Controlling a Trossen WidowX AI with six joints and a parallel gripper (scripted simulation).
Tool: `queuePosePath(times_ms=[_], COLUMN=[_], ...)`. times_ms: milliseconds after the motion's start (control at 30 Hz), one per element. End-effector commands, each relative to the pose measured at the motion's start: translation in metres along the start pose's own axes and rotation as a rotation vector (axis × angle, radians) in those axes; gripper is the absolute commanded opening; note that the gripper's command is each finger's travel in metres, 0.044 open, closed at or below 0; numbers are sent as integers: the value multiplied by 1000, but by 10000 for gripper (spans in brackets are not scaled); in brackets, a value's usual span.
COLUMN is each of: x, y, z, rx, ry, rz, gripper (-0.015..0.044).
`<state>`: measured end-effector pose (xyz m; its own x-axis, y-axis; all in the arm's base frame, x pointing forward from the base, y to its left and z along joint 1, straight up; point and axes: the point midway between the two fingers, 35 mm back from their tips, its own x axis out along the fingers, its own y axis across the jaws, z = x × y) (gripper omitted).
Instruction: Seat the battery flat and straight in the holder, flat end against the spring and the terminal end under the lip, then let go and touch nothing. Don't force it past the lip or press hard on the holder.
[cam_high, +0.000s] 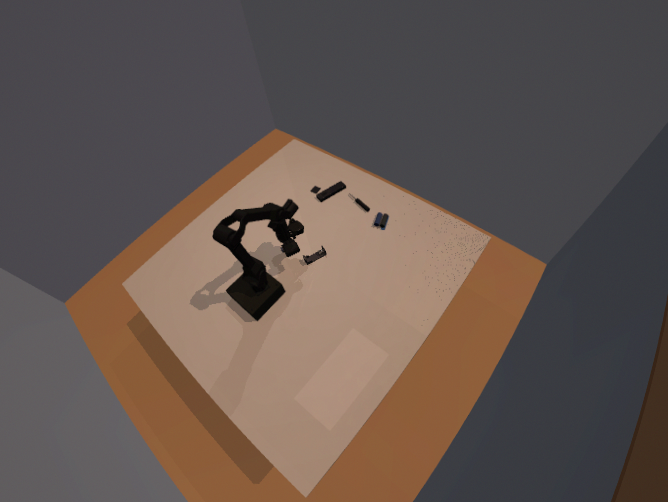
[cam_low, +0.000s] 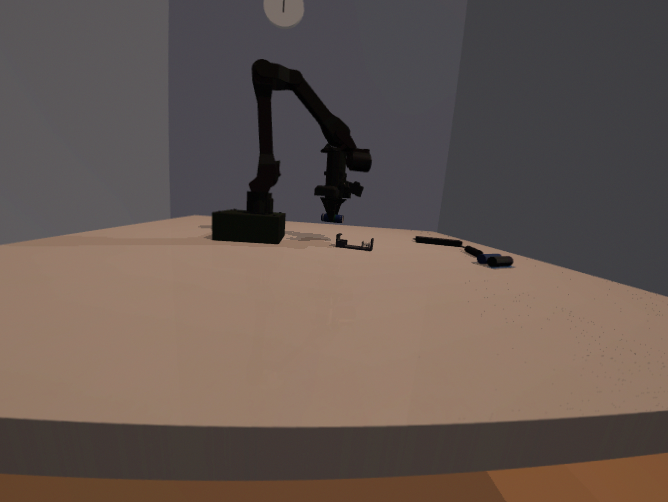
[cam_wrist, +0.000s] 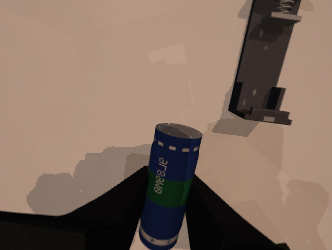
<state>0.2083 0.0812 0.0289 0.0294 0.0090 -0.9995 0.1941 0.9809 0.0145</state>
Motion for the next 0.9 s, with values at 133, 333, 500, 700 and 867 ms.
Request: queuePosePath(times_ms=[133,333,500,700,867], x=[-9,-14,-16,-6,6], y=[-26,-55,-66,-66,-66], z=[48,81,90,89,87], rx=[-22,-36,-42,-43,-42], ry=[2,-2,-3,62,136], rz=[-4,-6,-8,-10,-12], gripper=[85,85,85,85,85])
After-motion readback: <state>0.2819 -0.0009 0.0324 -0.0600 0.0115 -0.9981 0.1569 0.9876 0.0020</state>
